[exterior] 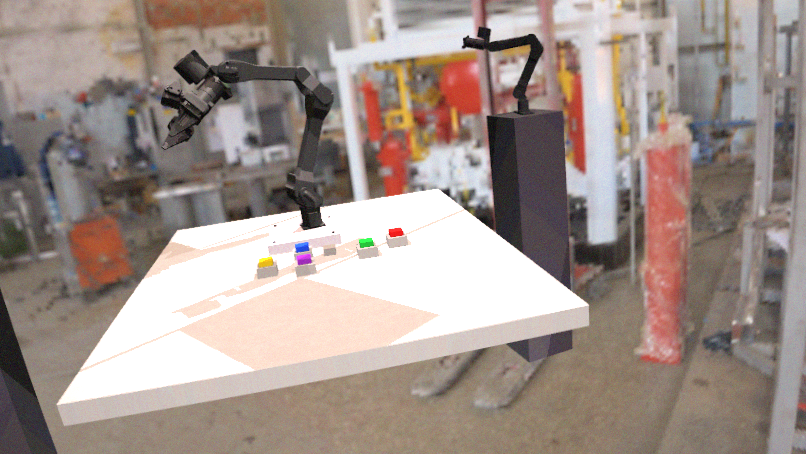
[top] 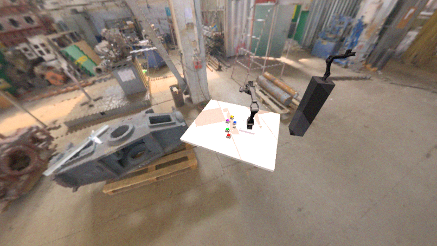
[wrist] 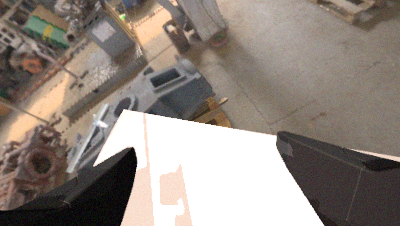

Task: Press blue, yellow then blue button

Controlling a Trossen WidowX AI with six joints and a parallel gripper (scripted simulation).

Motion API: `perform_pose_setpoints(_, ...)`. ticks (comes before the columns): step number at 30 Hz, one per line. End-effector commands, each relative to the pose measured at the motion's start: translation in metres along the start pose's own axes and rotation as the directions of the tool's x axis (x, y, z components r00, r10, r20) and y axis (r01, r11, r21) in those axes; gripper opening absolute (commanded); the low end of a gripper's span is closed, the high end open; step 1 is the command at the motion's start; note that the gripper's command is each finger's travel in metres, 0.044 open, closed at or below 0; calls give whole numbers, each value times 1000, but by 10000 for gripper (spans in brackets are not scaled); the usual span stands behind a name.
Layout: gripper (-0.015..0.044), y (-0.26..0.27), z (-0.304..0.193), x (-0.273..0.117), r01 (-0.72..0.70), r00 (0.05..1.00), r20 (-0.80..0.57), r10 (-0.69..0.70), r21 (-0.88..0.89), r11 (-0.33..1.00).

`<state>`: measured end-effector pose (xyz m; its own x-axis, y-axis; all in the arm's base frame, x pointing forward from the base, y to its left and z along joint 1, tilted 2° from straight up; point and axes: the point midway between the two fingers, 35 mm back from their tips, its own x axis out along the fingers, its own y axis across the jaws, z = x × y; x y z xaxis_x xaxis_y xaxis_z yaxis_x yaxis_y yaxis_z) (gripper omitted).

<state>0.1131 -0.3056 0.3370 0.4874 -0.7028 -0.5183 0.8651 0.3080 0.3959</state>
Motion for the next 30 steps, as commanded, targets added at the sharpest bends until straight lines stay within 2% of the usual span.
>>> perform_pose_setpoints(1,400,1,-2,1,-2,1000,-9,2,-5,1000)
perform_pose_setpoints(8,400,47,-104,31,-110,935,-354,21,-234,966)
perform_pose_setpoints(12,400,67,-171,30,-222,842,-539,-26,-390,893)
perform_pose_setpoints(16,400,76,-233,15,-362,728,-675,-123,-530,767)
perform_pose_setpoints(23,400,66,-312,-24,-604,555,-753,-353,-657,452)
perform_pose_setpoints(30,400,65,-313,-25,-610,551,-753,-360,-658,442)
